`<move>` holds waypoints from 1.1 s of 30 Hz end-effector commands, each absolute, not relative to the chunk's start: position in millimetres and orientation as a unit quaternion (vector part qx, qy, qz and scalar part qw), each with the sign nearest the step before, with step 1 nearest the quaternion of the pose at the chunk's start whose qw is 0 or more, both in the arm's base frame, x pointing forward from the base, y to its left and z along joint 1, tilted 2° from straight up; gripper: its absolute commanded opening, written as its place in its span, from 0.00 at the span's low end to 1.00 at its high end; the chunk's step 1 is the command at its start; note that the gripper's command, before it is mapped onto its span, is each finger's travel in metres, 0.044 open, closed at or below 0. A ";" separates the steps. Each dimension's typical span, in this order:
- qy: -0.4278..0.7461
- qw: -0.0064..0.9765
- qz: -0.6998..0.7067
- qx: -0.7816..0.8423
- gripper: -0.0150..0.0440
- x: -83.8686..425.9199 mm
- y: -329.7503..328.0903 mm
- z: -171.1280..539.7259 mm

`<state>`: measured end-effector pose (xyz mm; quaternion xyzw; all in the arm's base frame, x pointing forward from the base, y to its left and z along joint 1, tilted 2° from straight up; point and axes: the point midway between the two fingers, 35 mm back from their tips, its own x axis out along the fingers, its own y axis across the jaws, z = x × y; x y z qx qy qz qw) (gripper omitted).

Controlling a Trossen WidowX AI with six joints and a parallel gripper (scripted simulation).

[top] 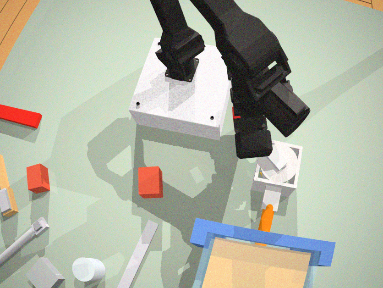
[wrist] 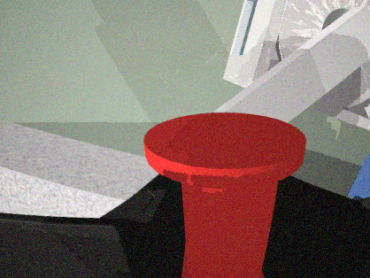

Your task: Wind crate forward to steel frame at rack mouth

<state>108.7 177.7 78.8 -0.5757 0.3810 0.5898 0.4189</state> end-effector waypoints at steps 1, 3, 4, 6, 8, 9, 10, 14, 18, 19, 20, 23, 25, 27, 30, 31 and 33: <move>0.383 0.423 0.576 -0.585 0.25 119.2 172.1 78.5; 0.383 0.423 0.576 -0.585 0.25 121.3 171.2 78.6; 0.383 0.423 0.576 -0.585 0.25 122.6 170.6 78.6; 0.383 0.423 0.576 -0.585 0.25 124.7 169.7 78.7; 0.383 0.423 0.576 -0.585 0.25 126.8 168.9 78.7; 0.383 0.423 0.576 -0.585 0.25 127.6 168.6 78.8; 0.383 0.423 0.576 -0.585 0.25 129.0 168.1 78.8; 0.383 0.423 0.576 -0.586 0.25 133.3 166.7 79.0; 0.383 0.423 0.576 -0.586 0.25 137.7 165.5 79.1; 0.383 0.423 0.576 -0.586 0.25 138.5 165.3 79.1; 0.383 0.423 0.576 -0.586 0.25 139.9 165.0 79.2; 0.383 0.423 0.576 -0.586 0.25 143.0 164.3 79.3; 0.383 0.423 0.576 -0.586 0.25 145.2 163.9 79.4; 0.383 0.423 0.576 -0.586 0.25 147.5 163.6 79.5; 0.382 0.417 0.590 -0.577 0.30 135.9 165.9 79.3; 0.382 0.417 0.590 -0.577 0.34 135.9 165.9 79.3; 0.382 0.417 0.590 -0.577 0.43 135.9 165.9 79.3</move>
